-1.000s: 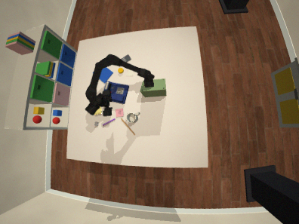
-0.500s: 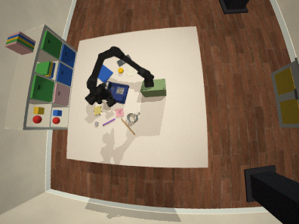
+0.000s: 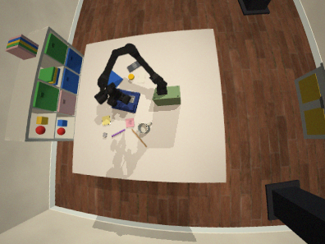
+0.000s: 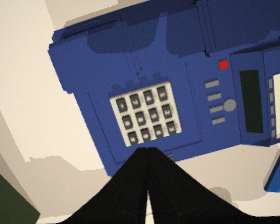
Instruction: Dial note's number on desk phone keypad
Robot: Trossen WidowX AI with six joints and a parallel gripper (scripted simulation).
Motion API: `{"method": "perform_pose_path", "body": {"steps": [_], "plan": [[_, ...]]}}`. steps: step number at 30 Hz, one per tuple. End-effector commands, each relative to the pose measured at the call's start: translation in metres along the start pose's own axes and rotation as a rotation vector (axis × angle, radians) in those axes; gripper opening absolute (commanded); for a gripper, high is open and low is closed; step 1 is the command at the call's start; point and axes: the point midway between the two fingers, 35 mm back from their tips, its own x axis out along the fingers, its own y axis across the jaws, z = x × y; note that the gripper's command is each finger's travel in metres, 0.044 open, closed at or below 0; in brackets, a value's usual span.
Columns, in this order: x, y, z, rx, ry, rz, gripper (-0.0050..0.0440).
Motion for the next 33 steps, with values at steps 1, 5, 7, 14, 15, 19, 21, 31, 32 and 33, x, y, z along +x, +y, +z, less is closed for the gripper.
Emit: {"method": "perform_pose_path", "body": {"steps": [1,5,7,14,15,19,21,31,32,33], "plan": [[0.003,-0.004,-0.020,-0.169,-0.016,-0.003,-0.0003],[0.004,-0.006,-0.028,-0.278,-0.014,-0.004,-0.0004],[0.004,-0.006,-0.028,-0.278,-0.014,-0.004,-0.0004],[0.004,-0.006,-0.028,-0.278,-0.014,-0.004,-0.0043],[0.004,-0.006,-0.028,-0.278,-0.014,-0.004,-0.0050],[0.004,-0.006,-0.028,-0.278,-0.014,-0.004,-0.0050],[0.004,-0.006,-0.028,-0.278,-0.014,-0.004,-0.0050],[0.077,-0.003,-0.014,-0.311,0.010,0.020,-0.0050],[0.080,-0.004,-0.012,-0.304,0.005,0.015,-0.0050],[0.083,-0.005,-0.010,-0.296,-0.001,0.009,-0.0050]]}}
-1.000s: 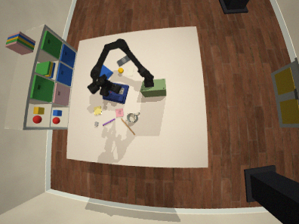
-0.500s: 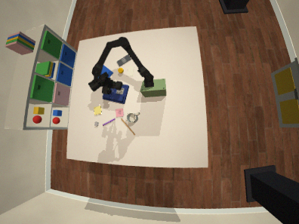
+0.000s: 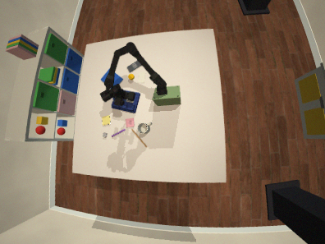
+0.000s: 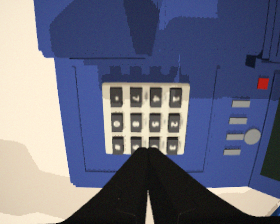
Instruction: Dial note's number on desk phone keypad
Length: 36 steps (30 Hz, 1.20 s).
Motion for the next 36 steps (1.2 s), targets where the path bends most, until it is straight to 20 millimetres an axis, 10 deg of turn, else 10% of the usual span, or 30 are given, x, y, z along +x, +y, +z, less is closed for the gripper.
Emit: {"method": "perform_pose_path", "body": {"steps": [1,36], "plan": [[0.028,-0.006,0.009,0.002,-0.009,-0.017,-0.0050],[0.059,-0.008,0.011,0.011,-0.015,-0.025,-0.0050]]}}
